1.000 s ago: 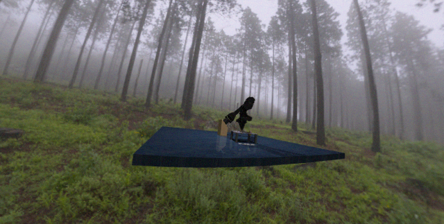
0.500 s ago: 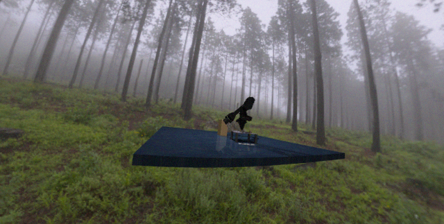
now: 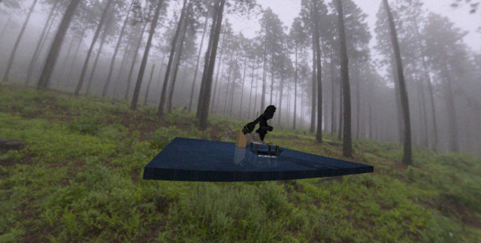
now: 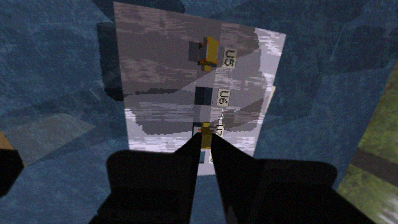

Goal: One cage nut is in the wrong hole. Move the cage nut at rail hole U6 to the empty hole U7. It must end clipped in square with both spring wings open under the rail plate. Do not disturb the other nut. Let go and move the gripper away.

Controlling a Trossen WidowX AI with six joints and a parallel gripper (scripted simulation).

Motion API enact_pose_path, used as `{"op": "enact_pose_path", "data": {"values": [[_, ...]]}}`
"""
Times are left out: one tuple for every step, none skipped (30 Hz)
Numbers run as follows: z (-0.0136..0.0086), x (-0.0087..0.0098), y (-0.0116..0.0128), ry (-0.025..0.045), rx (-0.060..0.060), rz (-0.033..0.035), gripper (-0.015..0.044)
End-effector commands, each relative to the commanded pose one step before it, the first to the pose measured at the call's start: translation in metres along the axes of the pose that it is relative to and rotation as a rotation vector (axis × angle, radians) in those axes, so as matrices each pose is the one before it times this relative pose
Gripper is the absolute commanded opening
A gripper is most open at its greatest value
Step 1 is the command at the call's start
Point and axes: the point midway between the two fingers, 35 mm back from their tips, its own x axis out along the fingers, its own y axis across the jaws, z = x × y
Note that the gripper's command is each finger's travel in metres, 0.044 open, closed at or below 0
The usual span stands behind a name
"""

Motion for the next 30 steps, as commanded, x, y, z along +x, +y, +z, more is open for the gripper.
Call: {"op": "enact_pose_path", "data": {"values": [[0.00008,0.0007,0.00099,-0.00315,0.0052,-0.0016,0.0025],[0.0,0.0,0.0,0.0,0.0,0.0,0.0025],[0.0,0.0,0.0,0.0,0.0,0.0,0.0025],[0.0,0.0,0.0,0.0,0.0,0.0,0.0025],[-0.00002,0.00008,0.00001,-0.00016,0.0001,-0.00002,0.0025],[0.0,0.0,0.00001,-0.00001,0.0,-0.00025,0.0025],[0.0,0.0,0.00002,-0.00001,0.0,-0.00051,0.0025],[0.0,0.0,0.00004,-0.00002,0.0,-0.00079,0.0025],[0.0,0.0,0.00005,-0.00002,0.0,-0.00098,0.0025],[0.0,0.0,0.00006,-0.00003,0.0,-0.00118,0.0025],[0.00003,-0.00003,0.00007,-0.00002,0.0,-0.00138,0.0025],[0.00004,-0.00004,0.00007,-0.00002,0.0,-0.00154,0.0025],[0.00004,-0.00004,0.00008,-0.00003,0.0,-0.00163,0.0025],[0.00004,-0.00004,0.00008,-0.00003,0.0,-0.00166,0.0025],[0.00004,-0.00004,0.00008,-0.00003,0.0,-0.00167,0.0025],[0.00004,-0.00004,0.00008,-0.00004,0.0,-0.00168,0.0025],[0.00004,-0.00004,0.00008,-0.00004,0.0,-0.00167,0.0025],[0.00003,-0.00003,0.00006,-0.00003,0.0,-0.00133,0.0025],[0.00002,-0.00002,0.00004,-0.00002,0.0,-0.0008,0.0025],[0.00001,-0.00001,0.00001,-0.00001,0.0,-0.00027,0.0025],[0.0,0.0,0.0,0.0,0.0,0.0,0.0025],[0.0,0.0,0.0,0.0,0.0,0.0,0.0025],[0.0,0.0,0.0,0.0,0.0,0.0,0.0025],[0.0,0.0,0.0,0.0,0.0,0.0,0.0025],[-0.00004,0.00007,0.00002,-0.00043,0.0004,0.0001,0.0025],[-0.00002,0.00009,0.00001,-0.00042,0.0002,0.00003,0.0025],[0.0,0.0,0.00001,-0.00001,0.0,-0.00025,0.0025],[0.0,0.0,0.00002,-0.00001,0.0,-0.00051,0.0025],[0.0,0.0,0.00004,-0.00002,0.0,-0.00079,0.0025],[0.0,0.0,0.00005,-0.00003,0.0,-0.00098,0.0025]]}}
